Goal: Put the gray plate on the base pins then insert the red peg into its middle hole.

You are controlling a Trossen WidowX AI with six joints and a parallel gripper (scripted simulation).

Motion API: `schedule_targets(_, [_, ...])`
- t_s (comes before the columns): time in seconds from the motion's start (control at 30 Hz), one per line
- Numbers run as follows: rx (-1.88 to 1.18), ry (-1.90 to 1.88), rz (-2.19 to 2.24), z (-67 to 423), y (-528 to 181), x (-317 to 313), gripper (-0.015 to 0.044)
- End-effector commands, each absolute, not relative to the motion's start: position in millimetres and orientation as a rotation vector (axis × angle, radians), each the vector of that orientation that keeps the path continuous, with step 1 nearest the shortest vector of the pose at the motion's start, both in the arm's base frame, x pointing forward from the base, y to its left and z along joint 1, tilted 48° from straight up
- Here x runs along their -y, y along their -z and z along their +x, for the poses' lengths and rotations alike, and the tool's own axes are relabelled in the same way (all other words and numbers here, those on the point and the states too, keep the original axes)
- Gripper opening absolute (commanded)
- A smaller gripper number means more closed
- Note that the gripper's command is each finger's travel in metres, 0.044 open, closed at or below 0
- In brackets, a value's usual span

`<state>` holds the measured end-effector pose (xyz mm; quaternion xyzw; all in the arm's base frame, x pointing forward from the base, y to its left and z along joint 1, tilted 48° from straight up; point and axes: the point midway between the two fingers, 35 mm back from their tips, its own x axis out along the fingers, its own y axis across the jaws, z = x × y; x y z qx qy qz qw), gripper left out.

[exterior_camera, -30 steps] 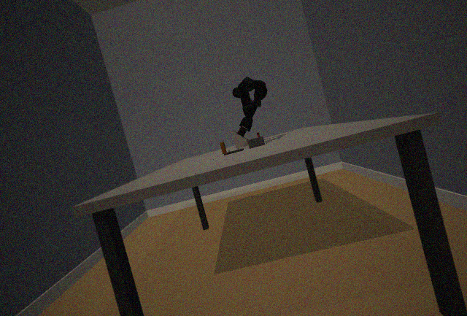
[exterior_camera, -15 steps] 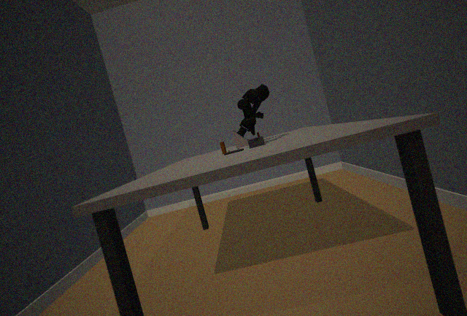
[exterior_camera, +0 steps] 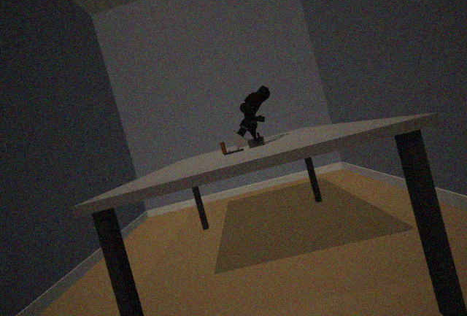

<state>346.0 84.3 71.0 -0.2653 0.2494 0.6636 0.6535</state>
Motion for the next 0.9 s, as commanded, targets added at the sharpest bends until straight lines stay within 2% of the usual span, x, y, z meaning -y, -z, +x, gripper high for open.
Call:
schedule_targets(0.0, [-0.57,-1.506,-0.591,344.4,-65.6,-89.1,0.044])
schedule_targets(0.77, [-0.567,-1.507,-0.588,342.4,-43.6,-115.4,0.044])
schedule_targets(0.87, [-0.567,-1.507,-0.588,342.4,-43.6,-115.4,0.0361])
